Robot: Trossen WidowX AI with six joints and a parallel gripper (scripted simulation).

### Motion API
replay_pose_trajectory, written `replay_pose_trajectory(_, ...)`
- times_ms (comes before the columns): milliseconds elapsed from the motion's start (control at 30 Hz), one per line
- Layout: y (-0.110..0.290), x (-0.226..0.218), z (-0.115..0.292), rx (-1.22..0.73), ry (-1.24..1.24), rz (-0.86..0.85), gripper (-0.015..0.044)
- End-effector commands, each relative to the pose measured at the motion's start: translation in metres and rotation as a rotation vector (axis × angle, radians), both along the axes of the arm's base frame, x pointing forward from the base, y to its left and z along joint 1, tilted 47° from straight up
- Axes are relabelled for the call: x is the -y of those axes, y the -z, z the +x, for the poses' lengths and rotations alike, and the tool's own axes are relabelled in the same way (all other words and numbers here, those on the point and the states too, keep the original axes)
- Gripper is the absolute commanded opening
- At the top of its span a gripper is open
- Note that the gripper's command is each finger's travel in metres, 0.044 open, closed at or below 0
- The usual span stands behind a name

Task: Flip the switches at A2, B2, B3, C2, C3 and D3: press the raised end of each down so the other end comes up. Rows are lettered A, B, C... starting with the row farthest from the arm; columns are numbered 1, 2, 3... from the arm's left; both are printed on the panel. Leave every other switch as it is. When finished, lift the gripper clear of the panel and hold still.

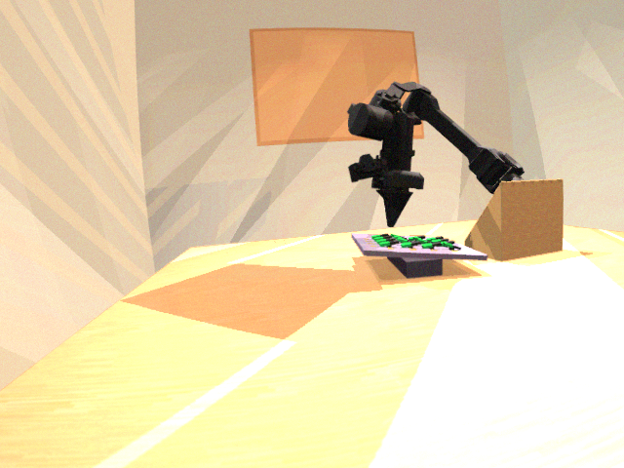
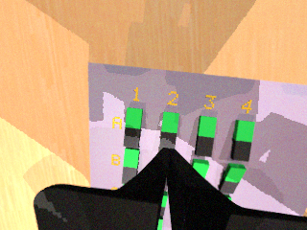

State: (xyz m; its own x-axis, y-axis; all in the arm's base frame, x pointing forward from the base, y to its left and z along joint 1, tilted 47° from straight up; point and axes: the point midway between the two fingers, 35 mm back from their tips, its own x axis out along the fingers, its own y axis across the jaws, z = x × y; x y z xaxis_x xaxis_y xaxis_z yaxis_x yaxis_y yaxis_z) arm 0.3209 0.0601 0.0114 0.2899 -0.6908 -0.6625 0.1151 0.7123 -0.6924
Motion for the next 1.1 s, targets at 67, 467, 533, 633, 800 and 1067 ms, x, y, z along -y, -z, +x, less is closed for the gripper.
replay_pose_trajectory(67, 0.0052, 0.0059, -0.0004, -0.007, -0.002, -0.008, 0.0000)
replay_pose_trajectory(467, 0.0129, 0.0141, 0.0027, -0.007, -0.002, -0.009, 0.0000)
replay_pose_trajectory(533, 0.0129, 0.0141, 0.0027, -0.007, -0.002, -0.009, 0.0000)
replay_pose_trajectory(633, 0.0129, 0.0141, 0.0027, -0.007, -0.002, -0.009, 0.0000)
replay_pose_trajectory(800, 0.0129, 0.0141, 0.0027, -0.007, -0.002, -0.009, 0.0000)
replay_pose_trajectory(1067, 0.0129, 0.0141, 0.0027, -0.007, -0.002, -0.009, 0.0000)
